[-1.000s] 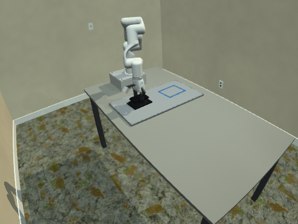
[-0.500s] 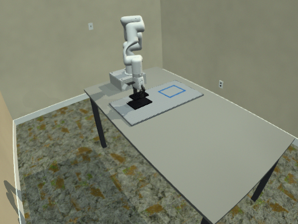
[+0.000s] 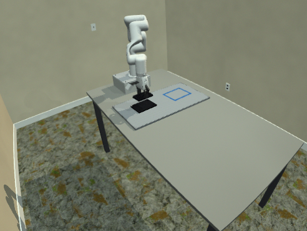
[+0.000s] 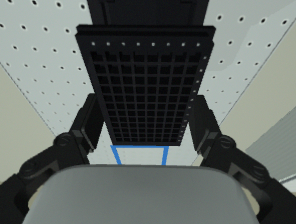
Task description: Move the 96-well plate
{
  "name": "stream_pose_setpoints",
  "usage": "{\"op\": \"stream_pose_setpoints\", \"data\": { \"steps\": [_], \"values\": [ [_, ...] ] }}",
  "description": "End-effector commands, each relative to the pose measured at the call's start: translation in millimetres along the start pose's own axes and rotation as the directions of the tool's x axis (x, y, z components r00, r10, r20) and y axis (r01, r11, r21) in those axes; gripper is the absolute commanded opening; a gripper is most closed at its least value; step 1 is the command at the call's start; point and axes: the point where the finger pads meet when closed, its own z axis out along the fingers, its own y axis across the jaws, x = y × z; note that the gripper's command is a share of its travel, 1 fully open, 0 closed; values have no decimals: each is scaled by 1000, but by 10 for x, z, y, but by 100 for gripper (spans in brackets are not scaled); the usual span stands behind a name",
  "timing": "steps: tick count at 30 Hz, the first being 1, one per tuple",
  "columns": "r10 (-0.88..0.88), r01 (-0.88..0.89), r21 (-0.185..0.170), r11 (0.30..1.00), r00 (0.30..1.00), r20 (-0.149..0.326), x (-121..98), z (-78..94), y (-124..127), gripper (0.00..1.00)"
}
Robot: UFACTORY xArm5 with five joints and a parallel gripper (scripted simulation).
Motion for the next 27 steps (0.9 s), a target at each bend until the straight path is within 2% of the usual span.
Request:
{"op": "stream_pose_setpoints", "data": {
  "steps": [1,15,27],
  "values": [
    [0,0,3,1000,1000,-1,6,-87,-11,0],
    [0,0,3,1000,1000,-1,7,-109,-11,0],
    [-17,17,4,1000,1000,-2,-327,-100,-30,0]
  ]
}}
